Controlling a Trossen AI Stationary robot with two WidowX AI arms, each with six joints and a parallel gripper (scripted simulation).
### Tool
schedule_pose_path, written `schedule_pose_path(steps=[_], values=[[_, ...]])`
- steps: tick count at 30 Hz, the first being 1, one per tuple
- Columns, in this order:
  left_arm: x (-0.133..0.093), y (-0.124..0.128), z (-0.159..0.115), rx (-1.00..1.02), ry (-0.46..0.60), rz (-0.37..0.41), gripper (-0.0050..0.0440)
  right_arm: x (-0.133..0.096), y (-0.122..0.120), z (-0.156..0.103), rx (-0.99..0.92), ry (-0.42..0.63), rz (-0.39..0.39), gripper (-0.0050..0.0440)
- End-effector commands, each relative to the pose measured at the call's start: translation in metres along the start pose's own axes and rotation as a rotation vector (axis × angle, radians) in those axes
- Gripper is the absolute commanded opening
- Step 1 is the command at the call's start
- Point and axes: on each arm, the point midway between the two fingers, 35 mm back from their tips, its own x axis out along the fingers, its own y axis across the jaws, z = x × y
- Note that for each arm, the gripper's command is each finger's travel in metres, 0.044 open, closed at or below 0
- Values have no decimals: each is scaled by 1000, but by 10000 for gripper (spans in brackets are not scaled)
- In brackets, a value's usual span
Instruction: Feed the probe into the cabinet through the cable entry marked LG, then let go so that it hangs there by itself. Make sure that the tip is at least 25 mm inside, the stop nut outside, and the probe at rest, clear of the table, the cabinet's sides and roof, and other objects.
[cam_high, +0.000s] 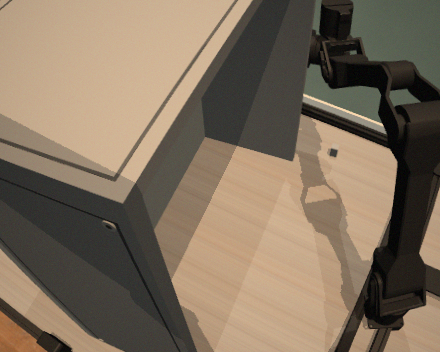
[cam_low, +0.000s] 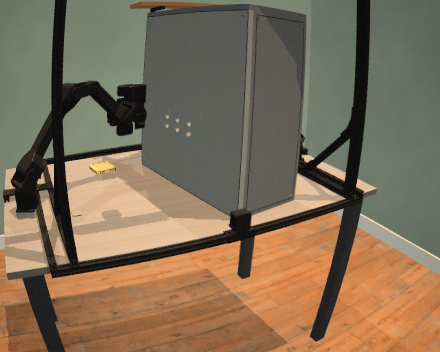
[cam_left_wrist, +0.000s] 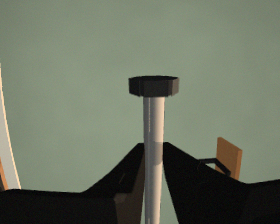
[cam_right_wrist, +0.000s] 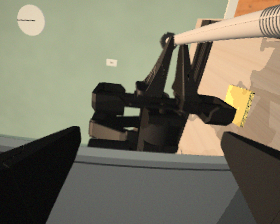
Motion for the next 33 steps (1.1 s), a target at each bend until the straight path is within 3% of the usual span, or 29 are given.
schedule_pose_path(steps=[1, 7, 16, 33], values=[[0, 0, 0, -6, -4, -1, 0, 1, 7, 1, -13, 25, 29, 440], [0, 0, 0, -6, -4, -1, 0, 4, 7, -4, 11, 91, 62, 440], [0, 0, 0, -6, -4, -1, 0, -16, -19, 17, 73, 85, 66, 440], [0, 0, 0, -6, -4, -1, 0, -45, -45, 43, 115, 49, 69, 440]])
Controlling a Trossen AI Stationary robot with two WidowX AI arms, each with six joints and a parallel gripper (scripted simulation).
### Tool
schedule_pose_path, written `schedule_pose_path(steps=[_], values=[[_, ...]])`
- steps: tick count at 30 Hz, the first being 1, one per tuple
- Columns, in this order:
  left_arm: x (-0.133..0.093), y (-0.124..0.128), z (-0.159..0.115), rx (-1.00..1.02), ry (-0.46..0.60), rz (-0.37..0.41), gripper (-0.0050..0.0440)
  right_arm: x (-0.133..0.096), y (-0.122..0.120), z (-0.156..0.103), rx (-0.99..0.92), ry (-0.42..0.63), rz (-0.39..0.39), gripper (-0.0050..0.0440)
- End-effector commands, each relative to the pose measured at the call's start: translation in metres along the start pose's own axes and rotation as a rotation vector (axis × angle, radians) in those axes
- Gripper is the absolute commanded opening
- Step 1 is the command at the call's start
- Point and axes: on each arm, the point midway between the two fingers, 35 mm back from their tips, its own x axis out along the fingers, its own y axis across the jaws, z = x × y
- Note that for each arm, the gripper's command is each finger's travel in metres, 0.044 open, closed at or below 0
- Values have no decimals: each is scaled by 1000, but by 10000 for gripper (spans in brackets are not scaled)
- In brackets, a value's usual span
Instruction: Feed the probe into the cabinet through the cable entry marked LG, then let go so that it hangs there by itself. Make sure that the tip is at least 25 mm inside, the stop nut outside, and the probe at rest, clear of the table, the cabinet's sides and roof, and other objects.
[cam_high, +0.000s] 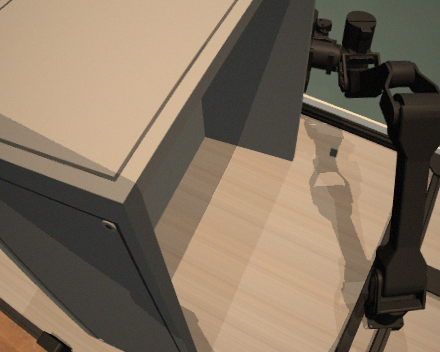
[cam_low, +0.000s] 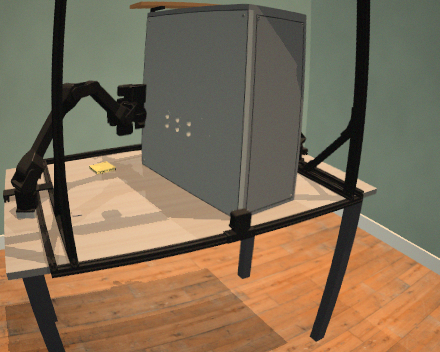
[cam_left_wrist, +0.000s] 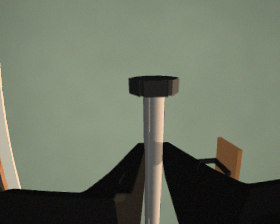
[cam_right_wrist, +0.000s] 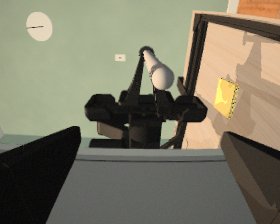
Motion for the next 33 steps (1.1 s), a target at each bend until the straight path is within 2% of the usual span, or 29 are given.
schedule_pose_path(steps=[1, 16, 33], values=[[0, 0, 0, -6, -4, -1, 0, -9, -1, 9, -3, -18, 4, 440], [0, 0, 0, -6, -4, -1, 0, -32, -4, 26, -21, -74, 5, 440], [0, 0, 0, -6, -4, -1, 0, -33, -4, 29, -23, -80, 6, 440]])
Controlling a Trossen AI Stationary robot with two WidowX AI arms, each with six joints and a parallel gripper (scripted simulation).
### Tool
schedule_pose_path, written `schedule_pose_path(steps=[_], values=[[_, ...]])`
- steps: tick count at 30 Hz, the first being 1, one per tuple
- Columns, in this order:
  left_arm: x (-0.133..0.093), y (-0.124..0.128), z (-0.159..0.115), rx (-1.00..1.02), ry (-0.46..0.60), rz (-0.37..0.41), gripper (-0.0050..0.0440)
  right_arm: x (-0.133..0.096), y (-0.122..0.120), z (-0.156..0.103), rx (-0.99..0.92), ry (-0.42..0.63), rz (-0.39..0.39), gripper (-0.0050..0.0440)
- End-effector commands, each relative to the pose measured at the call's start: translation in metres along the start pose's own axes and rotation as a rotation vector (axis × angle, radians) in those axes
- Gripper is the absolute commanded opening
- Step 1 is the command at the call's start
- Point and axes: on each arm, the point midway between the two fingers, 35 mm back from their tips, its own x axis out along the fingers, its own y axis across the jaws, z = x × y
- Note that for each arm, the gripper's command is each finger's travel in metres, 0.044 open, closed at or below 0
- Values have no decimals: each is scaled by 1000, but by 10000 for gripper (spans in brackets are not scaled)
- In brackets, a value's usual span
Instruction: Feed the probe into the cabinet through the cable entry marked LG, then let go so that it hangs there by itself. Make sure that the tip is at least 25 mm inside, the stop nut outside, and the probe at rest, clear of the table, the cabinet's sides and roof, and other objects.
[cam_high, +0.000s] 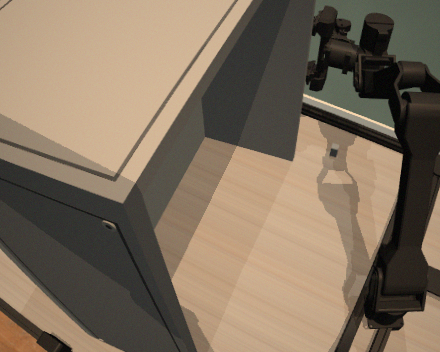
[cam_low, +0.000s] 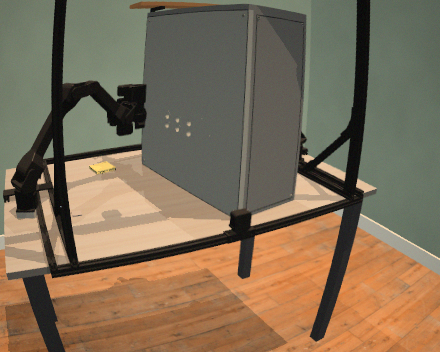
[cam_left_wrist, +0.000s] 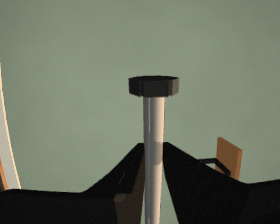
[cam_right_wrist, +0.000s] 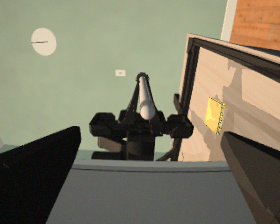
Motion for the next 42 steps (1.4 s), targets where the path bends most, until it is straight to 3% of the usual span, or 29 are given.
schedule_pose_path(steps=[1, 42], values=[[0, 0, 0, -6, -4, -1, 0, 3, 1, 1, -12, 1, 2, 440], [0, 0, 0, -6, -4, -1, 0, 46, 1, 0, -12, 14, 2, 440]])
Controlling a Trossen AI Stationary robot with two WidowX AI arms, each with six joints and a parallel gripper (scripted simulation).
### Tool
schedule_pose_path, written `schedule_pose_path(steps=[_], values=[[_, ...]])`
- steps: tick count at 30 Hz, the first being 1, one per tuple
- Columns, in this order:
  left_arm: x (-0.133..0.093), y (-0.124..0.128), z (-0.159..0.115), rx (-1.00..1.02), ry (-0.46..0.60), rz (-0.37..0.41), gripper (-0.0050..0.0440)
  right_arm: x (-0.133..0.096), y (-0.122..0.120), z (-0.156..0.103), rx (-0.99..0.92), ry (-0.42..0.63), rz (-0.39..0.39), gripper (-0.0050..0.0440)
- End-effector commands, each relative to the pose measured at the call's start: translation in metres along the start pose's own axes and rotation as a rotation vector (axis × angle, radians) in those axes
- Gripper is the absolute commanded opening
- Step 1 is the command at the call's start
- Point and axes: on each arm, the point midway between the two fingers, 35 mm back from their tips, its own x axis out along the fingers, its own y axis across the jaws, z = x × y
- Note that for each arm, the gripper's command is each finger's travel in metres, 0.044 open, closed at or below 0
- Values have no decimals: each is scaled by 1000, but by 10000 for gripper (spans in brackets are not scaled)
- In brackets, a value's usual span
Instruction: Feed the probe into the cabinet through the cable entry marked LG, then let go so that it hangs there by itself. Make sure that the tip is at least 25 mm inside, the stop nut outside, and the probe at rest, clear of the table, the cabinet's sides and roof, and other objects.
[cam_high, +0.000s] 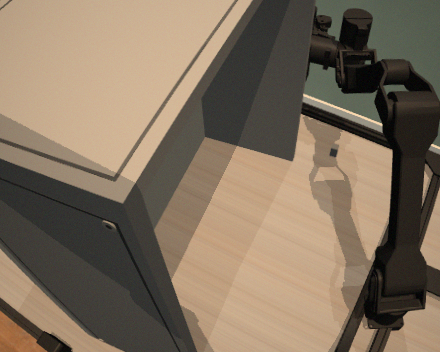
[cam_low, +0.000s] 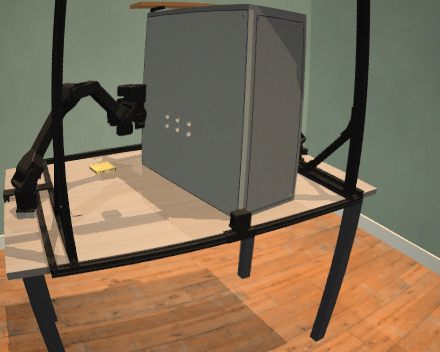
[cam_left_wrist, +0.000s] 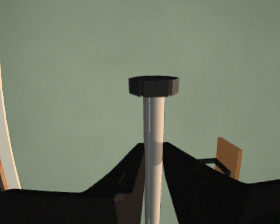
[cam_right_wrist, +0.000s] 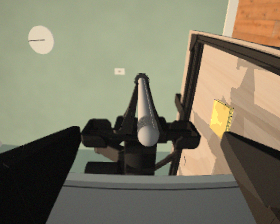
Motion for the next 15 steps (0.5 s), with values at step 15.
schedule_pose_path(steps=[15], values=[[0, 0, 0, -6, -4, -1, 0, 20, 3, 1, -15, 6, 4, 440]])
